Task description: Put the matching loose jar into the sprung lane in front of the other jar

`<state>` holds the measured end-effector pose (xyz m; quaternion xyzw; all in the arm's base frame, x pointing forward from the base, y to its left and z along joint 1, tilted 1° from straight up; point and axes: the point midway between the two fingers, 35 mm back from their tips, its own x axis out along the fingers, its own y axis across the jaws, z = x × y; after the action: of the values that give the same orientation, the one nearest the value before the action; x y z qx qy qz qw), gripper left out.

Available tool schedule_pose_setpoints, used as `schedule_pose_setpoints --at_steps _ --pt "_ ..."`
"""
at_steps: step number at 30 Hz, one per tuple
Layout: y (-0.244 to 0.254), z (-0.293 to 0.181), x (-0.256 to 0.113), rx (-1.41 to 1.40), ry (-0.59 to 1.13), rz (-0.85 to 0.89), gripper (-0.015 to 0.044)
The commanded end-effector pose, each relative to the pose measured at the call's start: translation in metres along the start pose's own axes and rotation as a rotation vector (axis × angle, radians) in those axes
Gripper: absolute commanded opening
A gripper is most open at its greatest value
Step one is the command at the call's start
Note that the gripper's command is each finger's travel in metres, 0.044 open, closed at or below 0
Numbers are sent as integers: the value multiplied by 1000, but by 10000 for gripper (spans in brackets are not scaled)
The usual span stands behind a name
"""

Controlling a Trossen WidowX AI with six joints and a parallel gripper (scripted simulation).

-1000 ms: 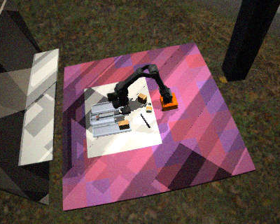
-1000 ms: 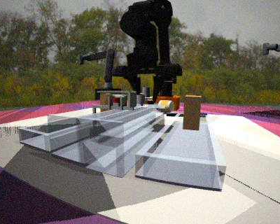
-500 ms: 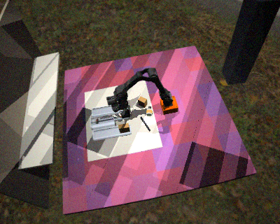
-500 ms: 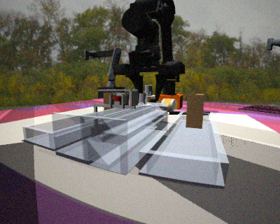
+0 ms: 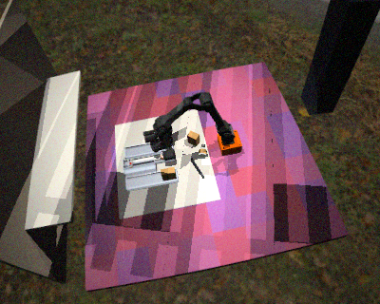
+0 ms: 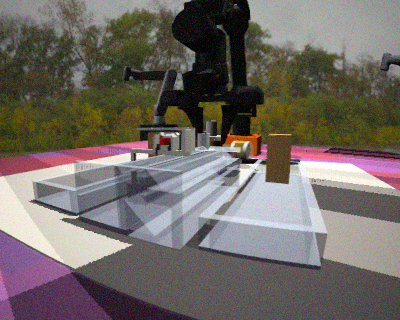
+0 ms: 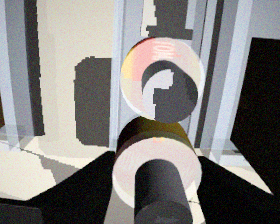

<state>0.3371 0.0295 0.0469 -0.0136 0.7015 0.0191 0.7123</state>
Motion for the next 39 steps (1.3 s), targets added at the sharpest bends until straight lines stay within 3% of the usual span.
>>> schedule_pose_setpoints --at_steps 1,39 --pt "0 12 -6 -3 -37 -1 0" --pt "0 16 -5 -3 -38 -1 0"
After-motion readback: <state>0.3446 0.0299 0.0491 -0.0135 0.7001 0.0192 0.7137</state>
